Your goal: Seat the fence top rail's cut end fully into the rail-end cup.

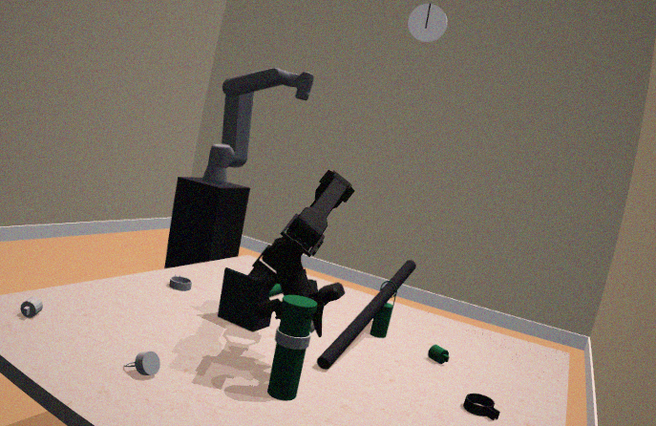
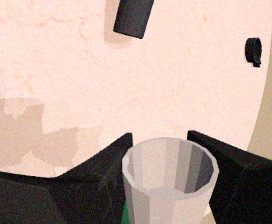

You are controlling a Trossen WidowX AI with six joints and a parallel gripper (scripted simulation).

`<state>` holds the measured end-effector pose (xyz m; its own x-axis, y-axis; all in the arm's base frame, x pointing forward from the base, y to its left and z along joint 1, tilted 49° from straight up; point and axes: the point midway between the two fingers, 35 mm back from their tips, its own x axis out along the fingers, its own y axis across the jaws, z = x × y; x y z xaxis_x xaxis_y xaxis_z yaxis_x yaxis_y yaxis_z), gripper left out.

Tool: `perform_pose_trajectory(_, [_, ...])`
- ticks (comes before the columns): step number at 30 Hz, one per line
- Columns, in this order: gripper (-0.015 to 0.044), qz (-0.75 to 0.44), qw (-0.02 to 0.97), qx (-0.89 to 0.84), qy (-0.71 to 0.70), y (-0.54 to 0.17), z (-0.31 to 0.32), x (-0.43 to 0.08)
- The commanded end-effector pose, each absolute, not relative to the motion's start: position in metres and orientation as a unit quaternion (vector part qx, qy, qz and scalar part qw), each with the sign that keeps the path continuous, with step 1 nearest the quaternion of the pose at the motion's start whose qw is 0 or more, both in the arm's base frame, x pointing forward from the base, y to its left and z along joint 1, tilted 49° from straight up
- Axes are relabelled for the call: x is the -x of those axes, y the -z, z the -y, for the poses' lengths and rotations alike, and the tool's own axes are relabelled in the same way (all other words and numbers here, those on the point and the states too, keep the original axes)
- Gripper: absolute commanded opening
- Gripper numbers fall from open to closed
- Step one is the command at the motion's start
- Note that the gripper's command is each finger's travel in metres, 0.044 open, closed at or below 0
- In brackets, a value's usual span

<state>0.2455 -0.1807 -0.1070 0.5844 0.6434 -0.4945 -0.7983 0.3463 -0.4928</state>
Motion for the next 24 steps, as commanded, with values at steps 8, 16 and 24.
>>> perform_pose_trajectory(8, [0.0, -0.133, 0.824, 0.344, -0.431, 0.106, 0.181, -0.253])
perform_pose_trajectory(16, [0.0, -0.15, 0.829, 0.332, -0.424, 0.105, 0.182, -0.257])
perform_pose_trajectory(24, [0.0, -0.169, 0.834, 0.32, -0.417, 0.105, 0.182, -0.261])
